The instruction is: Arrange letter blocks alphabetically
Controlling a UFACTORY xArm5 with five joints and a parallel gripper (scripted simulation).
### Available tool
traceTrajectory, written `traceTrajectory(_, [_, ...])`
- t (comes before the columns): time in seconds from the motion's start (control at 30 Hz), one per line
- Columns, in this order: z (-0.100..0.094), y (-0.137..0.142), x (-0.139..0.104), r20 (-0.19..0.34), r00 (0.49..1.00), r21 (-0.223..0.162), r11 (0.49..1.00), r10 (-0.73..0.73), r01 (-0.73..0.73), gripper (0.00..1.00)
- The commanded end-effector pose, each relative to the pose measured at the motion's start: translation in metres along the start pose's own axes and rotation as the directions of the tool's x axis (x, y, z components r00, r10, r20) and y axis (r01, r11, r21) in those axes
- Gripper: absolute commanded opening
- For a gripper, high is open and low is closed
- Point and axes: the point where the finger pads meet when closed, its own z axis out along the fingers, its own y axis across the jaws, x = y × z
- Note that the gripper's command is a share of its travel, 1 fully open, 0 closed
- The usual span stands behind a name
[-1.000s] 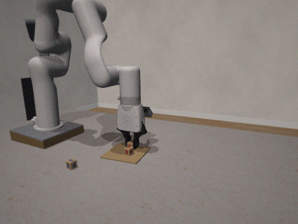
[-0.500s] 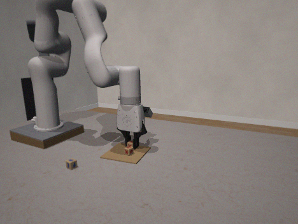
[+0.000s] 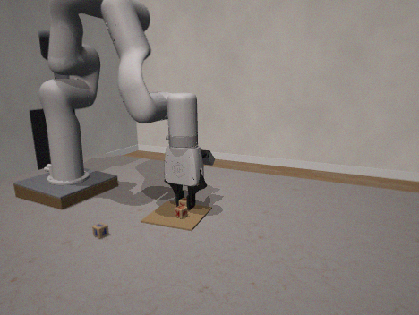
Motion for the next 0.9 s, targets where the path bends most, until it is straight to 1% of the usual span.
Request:
traceTrajectory(0.0, [-0.001,0.0013,0.0001,0.0,1.0,-0.003,1.0,0.0,0.0,0.26])
traceTrajectory(0.07, [-0.001,0.0013,0.0001,0.0,1.0,-0.003,1.0,0.0,0.0,0.26])
traceTrajectory(0.1, [-0.001,0.0013,0.0001,0.0,1.0,-0.003,1.0,0.0,0.0,0.3])
traceTrajectory(0.17, [-0.001,0.0013,0.0001,0.0,1.0,-0.003,1.0,0.0,0.0,0.3])
traceTrajectory(0.2, [-0.001,0.0013,0.0001,0.0,1.0,-0.003,1.0,0.0,0.0,0.34])
traceTrajectory(0.33, [-0.001,0.0013,0.0001,0.0,1.0,-0.003,1.0,0.0,0.0,0.34])
traceTrajectory(0.37, [-0.001,0.0013,0.0001,0.0,1.0,-0.003,1.0,0.0,0.0,0.38])
traceTrajectory(0.43, [-0.001,0.0013,0.0001,0.0,1.0,-0.003,1.0,0.0,0.0,0.38])
traceTrajectory(0.47, [-0.001,0.0013,0.0001,0.0,1.0,-0.003,1.0,0.0,0.0,0.42])
traceTrajectory(0.87, [-0.0018,0.0013,0.0001,0.0,1.0,-0.003,1.0,0.0,0.0,0.42])
